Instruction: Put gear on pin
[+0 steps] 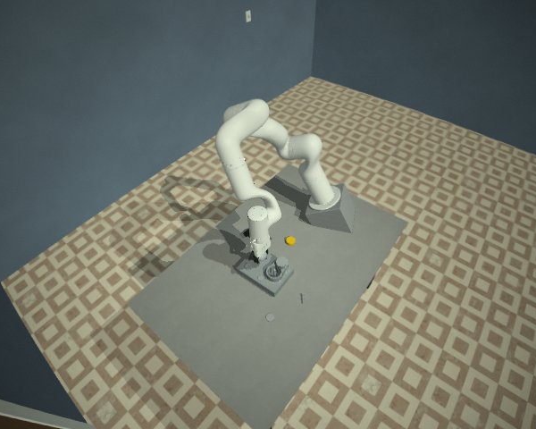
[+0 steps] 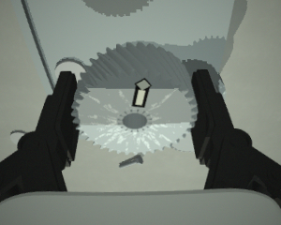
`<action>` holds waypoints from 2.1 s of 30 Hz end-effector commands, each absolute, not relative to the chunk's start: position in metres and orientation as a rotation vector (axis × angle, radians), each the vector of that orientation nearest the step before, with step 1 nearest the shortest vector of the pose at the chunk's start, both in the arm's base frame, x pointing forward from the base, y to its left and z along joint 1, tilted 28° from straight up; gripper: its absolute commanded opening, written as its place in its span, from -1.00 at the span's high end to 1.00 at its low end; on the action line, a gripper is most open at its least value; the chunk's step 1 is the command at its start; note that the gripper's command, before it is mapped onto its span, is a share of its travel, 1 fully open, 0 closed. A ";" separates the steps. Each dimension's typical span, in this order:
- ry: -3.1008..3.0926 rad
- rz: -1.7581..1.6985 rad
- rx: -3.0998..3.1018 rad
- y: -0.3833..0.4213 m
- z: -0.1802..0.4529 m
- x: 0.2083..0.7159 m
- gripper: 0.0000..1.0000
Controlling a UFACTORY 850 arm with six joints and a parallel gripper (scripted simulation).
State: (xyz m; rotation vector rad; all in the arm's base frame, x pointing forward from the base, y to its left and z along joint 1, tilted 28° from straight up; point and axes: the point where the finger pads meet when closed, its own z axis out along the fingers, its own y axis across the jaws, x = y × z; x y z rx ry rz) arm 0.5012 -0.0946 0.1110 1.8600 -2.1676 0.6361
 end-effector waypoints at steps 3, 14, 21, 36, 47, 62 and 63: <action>-2.168 0.638 1.861 -0.094 0.112 0.502 1.00; -2.168 0.638 1.861 -0.019 0.075 0.519 1.00; -2.113 0.628 1.910 -0.018 0.074 0.519 1.00; -1.669 0.540 2.230 -0.018 0.075 0.519 1.00; -1.647 0.536 2.243 -0.018 0.075 0.519 1.00; -1.646 0.536 2.244 -0.021 0.069 0.520 1.00; -1.646 0.535 2.244 -0.022 0.067 0.520 1.00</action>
